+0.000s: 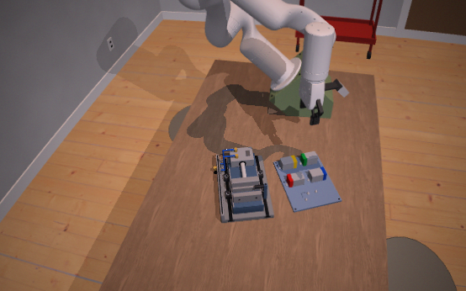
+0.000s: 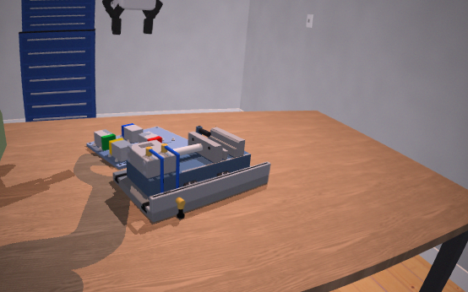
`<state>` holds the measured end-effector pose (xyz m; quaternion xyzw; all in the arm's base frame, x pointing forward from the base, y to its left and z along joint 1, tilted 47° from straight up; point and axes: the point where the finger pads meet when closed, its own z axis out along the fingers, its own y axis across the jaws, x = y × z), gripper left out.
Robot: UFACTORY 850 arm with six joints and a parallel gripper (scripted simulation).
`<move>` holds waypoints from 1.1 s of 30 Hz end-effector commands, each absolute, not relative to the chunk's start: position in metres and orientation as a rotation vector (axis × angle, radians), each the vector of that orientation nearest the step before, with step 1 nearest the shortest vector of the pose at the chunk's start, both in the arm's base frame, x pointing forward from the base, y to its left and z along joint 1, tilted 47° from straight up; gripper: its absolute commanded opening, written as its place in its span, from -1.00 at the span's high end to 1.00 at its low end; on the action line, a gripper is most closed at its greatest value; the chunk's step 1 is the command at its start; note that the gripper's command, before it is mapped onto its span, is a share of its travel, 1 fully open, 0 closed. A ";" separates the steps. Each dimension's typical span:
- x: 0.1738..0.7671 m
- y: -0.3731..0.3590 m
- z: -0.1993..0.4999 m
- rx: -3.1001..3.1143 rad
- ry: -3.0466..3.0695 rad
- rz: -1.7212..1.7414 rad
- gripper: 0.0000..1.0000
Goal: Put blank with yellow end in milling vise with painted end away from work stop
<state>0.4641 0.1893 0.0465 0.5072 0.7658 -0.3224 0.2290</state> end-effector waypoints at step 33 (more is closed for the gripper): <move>0.457 0.193 0.045 1.396 2.108 -0.885 -1.00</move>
